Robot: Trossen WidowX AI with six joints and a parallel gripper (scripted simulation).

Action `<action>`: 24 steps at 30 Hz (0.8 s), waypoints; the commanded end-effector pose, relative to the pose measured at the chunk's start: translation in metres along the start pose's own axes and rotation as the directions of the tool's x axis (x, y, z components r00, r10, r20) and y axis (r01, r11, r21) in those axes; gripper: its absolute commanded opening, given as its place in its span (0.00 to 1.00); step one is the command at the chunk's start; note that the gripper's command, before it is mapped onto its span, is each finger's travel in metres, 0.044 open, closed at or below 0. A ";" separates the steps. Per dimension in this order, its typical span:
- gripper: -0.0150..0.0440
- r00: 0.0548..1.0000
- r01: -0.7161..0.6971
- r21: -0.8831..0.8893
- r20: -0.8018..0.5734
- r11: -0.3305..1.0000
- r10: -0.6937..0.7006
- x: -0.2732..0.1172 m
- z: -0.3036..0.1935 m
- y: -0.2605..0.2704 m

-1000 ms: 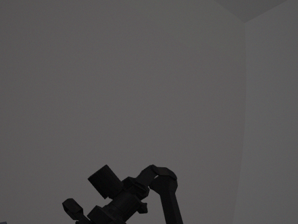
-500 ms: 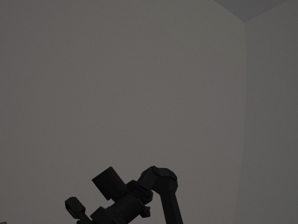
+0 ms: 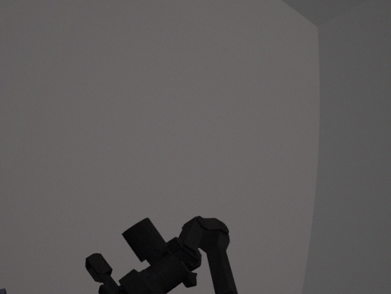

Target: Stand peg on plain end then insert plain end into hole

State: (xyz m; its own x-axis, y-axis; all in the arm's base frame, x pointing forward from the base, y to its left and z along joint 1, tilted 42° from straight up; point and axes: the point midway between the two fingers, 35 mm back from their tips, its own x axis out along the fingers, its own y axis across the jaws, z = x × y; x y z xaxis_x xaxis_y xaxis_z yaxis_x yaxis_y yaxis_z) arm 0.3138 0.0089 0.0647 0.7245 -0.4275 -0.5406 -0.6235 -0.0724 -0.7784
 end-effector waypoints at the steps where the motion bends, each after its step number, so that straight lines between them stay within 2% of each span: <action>1: 0.25 1.000 0.014 -0.018 0.009 1.000 -0.014 0.000 0.001 0.001; 24: 0.25 0.993 0.117 -0.079 0.036 0.990 -0.115 -0.004 0.004 -0.002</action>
State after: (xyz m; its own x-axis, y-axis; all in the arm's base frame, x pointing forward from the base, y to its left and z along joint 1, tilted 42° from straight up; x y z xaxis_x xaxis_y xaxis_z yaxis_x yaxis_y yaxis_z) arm 0.3135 0.0141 0.0684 0.7978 -0.3901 -0.4597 -0.5560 -0.1811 -0.8113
